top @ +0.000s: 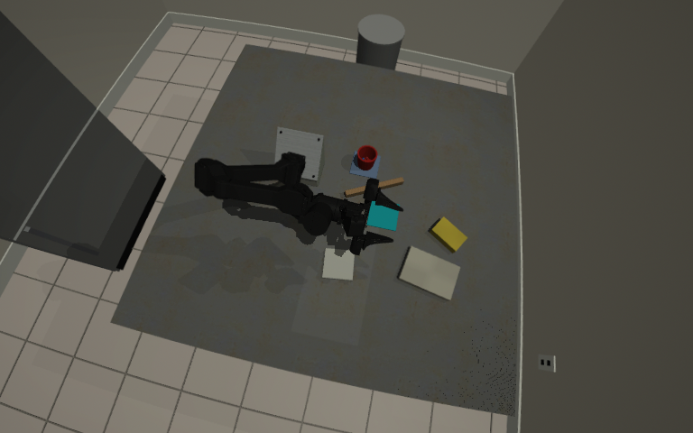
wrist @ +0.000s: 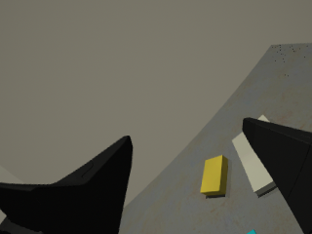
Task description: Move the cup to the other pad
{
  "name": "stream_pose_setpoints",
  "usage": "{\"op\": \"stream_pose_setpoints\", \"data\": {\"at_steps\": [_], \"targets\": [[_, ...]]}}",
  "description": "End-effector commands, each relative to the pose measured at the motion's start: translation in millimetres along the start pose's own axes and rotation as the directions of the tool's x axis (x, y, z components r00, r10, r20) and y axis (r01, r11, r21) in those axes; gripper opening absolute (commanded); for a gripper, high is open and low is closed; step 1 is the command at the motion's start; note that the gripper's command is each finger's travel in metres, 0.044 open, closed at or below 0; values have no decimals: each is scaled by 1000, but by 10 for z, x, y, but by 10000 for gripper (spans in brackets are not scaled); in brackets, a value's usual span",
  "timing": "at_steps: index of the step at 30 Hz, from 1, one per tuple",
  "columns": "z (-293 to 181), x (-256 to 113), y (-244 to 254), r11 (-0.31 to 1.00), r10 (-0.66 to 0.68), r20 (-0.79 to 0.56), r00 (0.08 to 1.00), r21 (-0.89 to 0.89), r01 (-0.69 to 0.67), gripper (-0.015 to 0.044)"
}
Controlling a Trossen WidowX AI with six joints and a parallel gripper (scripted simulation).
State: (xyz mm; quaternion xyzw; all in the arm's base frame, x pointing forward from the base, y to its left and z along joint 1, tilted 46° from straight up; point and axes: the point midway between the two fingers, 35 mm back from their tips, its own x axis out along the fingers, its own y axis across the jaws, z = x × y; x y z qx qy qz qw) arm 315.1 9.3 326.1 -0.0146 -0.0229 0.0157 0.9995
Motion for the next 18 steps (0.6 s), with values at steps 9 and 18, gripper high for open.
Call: {"op": "stream_pose_setpoints", "data": {"at_steps": [9, 18], "targets": [[-1313, 327, 541, 913, 44, -539, 841, 364, 185, 164], [-2595, -91, 1146, 822, -66, -898, 435, 198, 534, 148]]}}
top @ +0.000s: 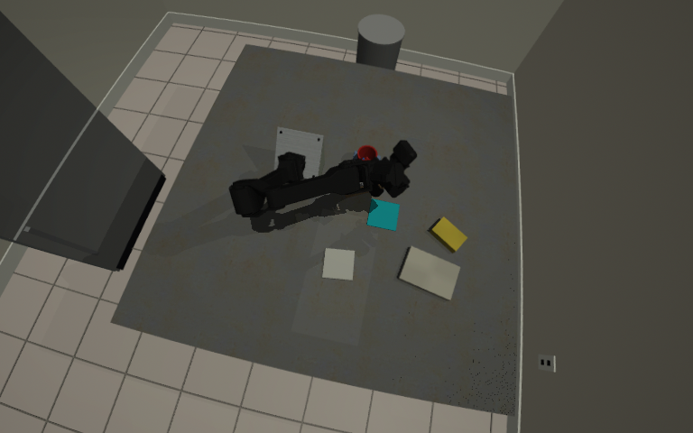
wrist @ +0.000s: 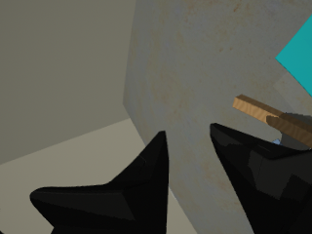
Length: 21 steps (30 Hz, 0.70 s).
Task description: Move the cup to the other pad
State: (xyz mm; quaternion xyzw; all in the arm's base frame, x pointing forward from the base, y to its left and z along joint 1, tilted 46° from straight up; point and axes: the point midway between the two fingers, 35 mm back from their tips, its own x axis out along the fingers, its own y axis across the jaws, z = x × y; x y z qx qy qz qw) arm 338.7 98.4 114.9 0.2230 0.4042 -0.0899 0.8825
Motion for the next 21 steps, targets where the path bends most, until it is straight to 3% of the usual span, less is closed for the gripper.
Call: {"op": "stream_pose_setpoints", "data": {"at_steps": [1, 6, 11, 14, 21], "targets": [[-675, 274, -127, 965, -239, -172, 956, 67, 253, 148], [-1274, 360, -377, 829, -513, -232, 826, 113, 547, 148], [-1703, 294, -661, 629, -751, -134, 646, 153, 763, 148], [-1791, 245, -768, 548, -825, -43, 563, 184, 816, 148], [-1794, 241, -774, 543, -829, -36, 558, 186, 819, 148]]}}
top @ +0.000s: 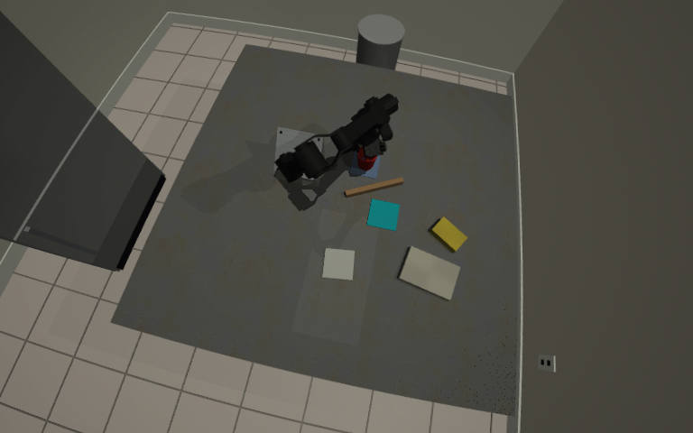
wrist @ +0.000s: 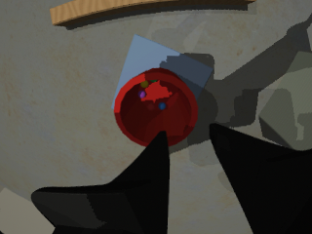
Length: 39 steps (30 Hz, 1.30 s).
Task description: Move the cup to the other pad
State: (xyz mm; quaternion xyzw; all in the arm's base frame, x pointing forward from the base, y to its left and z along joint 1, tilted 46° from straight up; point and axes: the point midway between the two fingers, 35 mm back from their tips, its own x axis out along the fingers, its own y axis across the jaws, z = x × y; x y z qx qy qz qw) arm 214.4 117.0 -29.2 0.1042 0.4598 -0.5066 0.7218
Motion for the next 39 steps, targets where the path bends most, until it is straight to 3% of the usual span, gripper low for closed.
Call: {"op": "stream_pose_setpoints", "data": {"at_steps": [1, 39], "targets": [[-31, 29, -65, 998, -54, 75, 996, 33, 52, 148], [31, 546, -79, 998, -54, 76, 996, 33, 51, 148]]}}
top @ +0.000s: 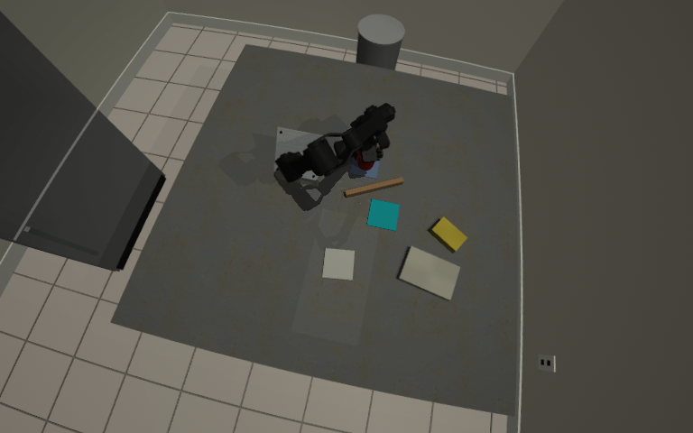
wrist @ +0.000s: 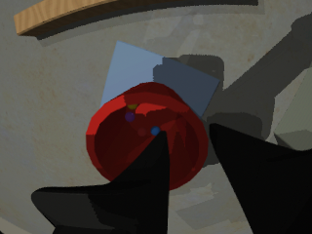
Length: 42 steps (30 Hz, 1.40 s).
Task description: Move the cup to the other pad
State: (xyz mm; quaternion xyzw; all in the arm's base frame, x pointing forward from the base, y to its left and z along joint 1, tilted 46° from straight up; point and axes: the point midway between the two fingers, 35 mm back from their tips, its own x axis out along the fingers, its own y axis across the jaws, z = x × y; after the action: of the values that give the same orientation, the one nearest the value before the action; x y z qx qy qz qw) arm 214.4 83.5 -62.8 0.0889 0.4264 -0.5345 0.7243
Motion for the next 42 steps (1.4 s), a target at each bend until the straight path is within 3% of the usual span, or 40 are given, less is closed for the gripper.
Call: {"op": "stream_pose_setpoints", "data": {"at_steps": [1, 15, 18, 28, 42], "targets": [[7, 93, -27, 1000, -7, 6, 1000, -6, 7, 148], [10, 213, -42, 1000, -8, 8, 1000, -5, 8, 148], [4, 194, -28, 1000, -6, 3, 1000, -1, 6, 69], [4, 194, -28, 1000, -6, 3, 1000, -1, 6, 2], [-1, -131, -17, 1000, -6, 3, 1000, -4, 6, 0]]}}
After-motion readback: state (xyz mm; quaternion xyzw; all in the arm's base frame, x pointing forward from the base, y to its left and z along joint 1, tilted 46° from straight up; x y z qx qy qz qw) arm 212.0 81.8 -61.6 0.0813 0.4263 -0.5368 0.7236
